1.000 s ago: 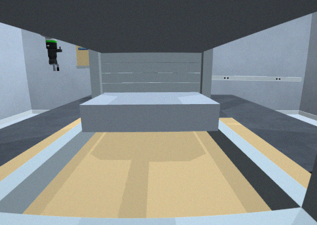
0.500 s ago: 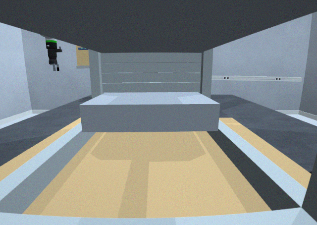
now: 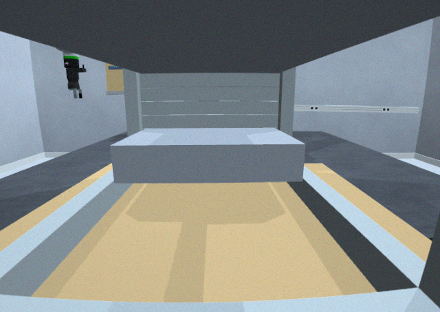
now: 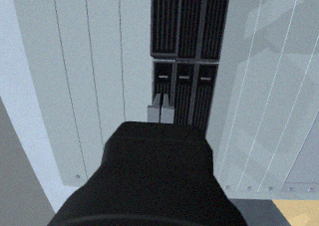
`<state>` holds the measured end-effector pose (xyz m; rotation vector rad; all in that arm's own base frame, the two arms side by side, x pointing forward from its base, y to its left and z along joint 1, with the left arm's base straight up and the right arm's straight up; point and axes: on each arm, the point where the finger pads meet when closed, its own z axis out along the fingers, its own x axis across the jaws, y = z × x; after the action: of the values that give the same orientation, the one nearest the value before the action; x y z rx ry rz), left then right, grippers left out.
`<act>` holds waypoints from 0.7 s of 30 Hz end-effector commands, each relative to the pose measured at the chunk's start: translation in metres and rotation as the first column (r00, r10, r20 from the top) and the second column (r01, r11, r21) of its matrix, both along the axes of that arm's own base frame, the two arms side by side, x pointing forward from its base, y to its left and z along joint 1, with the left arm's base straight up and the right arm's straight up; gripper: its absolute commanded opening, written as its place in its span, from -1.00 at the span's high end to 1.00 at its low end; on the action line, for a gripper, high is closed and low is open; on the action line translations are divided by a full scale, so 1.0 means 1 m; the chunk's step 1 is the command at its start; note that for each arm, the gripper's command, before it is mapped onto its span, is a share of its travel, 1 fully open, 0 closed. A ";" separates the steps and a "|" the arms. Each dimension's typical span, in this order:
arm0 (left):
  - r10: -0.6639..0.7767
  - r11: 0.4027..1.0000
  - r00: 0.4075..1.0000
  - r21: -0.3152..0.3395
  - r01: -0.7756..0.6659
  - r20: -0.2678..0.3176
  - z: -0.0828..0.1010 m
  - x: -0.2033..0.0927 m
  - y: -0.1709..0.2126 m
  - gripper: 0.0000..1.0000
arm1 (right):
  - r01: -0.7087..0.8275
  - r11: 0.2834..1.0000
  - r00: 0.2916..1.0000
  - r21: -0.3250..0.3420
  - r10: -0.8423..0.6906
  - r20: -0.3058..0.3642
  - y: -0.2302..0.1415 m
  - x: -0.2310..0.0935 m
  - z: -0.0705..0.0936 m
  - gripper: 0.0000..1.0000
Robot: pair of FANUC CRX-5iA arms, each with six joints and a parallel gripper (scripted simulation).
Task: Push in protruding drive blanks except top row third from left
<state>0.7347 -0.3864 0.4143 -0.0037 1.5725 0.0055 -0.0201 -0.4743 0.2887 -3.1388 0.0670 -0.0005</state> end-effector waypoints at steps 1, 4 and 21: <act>0.000 1.000 1.000 -0.001 0.000 0.002 0.001 -0.003 0.000 1.00 | 0.000 1.000 1.000 -0.002 0.000 0.000 0.000 0.000 0.001 -1.00; 0.000 1.000 1.000 -0.001 0.000 0.002 0.001 -0.008 0.000 1.00 | 0.000 1.000 1.000 -0.002 0.000 0.000 0.000 0.000 0.001 -1.00; 0.000 1.000 1.000 -0.001 0.000 0.002 0.001 -0.085 0.000 1.00 | 0.000 1.000 1.000 -0.002 0.000 0.000 0.000 0.000 0.001 -1.00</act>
<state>0.6630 -0.3871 0.4142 -0.0028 1.5722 0.0051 -0.0201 -0.4743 0.2887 -3.1388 0.0670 -0.0005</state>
